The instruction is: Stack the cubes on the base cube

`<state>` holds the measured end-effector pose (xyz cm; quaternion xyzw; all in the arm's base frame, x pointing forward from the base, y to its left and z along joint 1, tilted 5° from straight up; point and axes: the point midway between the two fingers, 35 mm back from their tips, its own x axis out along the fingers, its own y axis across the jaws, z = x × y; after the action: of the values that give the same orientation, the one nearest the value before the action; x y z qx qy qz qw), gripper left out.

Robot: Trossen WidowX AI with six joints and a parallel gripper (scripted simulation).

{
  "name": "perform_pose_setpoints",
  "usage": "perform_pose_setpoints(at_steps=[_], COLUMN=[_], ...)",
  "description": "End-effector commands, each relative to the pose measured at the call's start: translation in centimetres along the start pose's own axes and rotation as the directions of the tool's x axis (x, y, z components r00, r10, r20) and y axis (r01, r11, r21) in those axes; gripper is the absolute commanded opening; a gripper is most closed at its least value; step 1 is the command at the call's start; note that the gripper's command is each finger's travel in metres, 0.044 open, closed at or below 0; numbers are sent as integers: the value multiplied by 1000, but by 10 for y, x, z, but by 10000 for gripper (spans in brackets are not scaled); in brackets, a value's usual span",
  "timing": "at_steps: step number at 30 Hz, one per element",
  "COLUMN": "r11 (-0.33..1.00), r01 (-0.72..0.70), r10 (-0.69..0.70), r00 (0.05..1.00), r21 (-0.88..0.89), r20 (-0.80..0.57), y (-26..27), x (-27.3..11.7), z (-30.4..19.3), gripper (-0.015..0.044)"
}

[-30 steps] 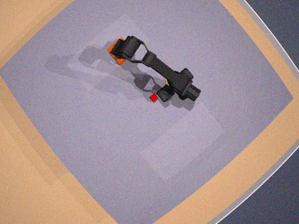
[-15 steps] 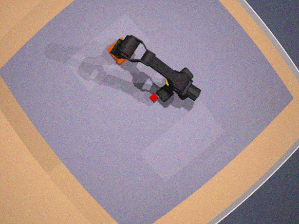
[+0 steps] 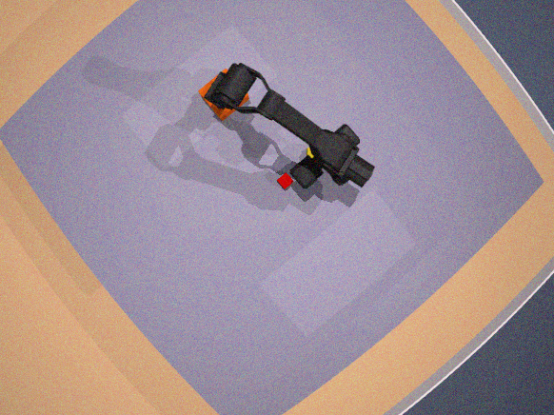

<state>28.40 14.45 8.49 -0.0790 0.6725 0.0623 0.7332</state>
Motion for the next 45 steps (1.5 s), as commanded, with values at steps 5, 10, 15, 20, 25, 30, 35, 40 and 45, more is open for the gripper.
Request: perform_pose_setpoints(at_steps=[5, 10, 15, 20, 25, 30, 35, 40, 45], r11=[994, 894, 680, 380, 45, -3, 0, 8, -3], r01=[0, 0, -1, -4, -8, -9, -8, -8, -8], r10=[0, -2, -4, -6, -9, -9, -9, -7, -10], r00=[1000, 1000, 1000, 1000, 1000, 1000, 1000, 1000, 1000], r21=[107, 448, 733, 925, 999, 1000, 1000, 1000, 1000], r20=[1, 3, 5, 6, 8, 9, 8, 8, 8], y=[-8, -34, -59, -83, -105, -108, -108, -108, -109], x=[-3, -12, -21, -29, -38, -39, -36, -3, 23], z=[1, 0, -3, -9, -16, -17, -17, -15, -17], gripper=[265, 265, 265, 265, 265, 265, 265, 265, 265])
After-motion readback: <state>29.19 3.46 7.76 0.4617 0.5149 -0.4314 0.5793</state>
